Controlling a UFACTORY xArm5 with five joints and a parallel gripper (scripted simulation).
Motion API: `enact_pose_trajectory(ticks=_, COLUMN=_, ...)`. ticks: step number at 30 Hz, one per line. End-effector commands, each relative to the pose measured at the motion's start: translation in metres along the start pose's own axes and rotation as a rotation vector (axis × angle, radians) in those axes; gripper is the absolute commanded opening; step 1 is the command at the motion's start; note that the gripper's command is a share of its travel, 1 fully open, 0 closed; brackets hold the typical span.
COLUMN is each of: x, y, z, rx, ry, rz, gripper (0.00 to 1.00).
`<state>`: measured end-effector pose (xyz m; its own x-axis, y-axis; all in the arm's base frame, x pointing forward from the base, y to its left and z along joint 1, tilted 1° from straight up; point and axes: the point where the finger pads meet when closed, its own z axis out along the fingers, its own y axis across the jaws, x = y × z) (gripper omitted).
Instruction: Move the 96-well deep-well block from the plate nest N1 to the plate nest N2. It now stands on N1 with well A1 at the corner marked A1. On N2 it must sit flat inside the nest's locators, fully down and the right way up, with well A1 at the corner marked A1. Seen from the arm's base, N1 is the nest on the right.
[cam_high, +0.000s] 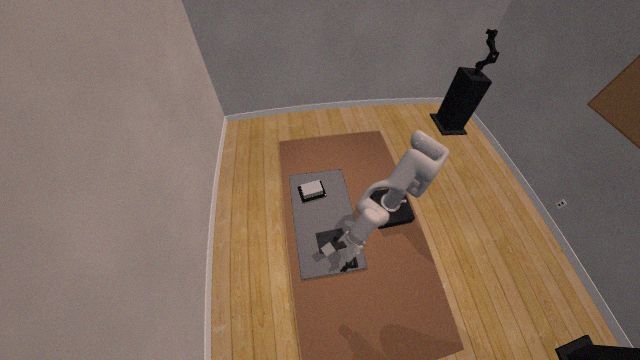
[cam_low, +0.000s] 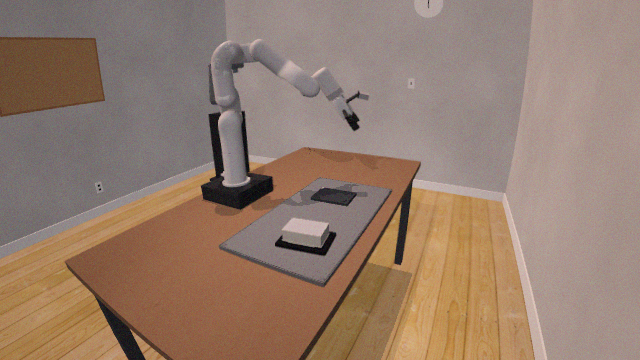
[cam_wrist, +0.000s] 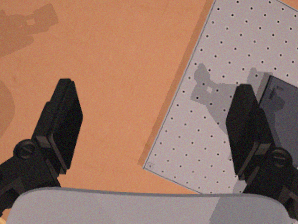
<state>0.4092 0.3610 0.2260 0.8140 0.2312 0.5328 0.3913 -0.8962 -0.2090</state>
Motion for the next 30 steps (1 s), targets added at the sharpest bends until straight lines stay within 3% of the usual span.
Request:
enact_pose_trajectory(ticks=1, x=0.006, y=0.025, z=-0.003, rx=-0.043, ry=-0.04, rz=0.021, gripper=1.0)
enact_pose_trajectory(ticks=7, x=0.006, y=0.042, z=-0.007, rx=-0.058, ry=-0.037, rz=0.021, gripper=1.0)
enact_pose_trajectory(ticks=9, x=0.009, y=0.061, z=-0.009, rx=-0.093, ry=-0.082, rz=0.045, gripper=1.0)
enact_pose_trajectory(ticks=16, x=0.007, y=0.076, z=-0.014, rx=-0.105, ry=-0.079, rz=0.045, gripper=1.0)
enact_pose_trajectory(ticks=18, x=0.009, y=0.094, z=-0.017, rx=-0.137, ry=-0.126, rz=0.071, gripper=1.0)
enact_pose_trajectory(ticks=24, x=0.006, y=0.112, z=-0.024, rx=-0.151, ry=-0.123, rz=0.07, gripper=1.0)
enact_pose_trajectory(ticks=26, x=0.006, y=0.129, z=-0.028, rx=-0.178, ry=-0.172, rz=0.098, gripper=1.0)
enact_pose_trajectory(ticks=30, x=0.005, y=0.135, z=-0.031, rx=-0.183, ry=-0.171, rz=0.098, gripper=1.0)
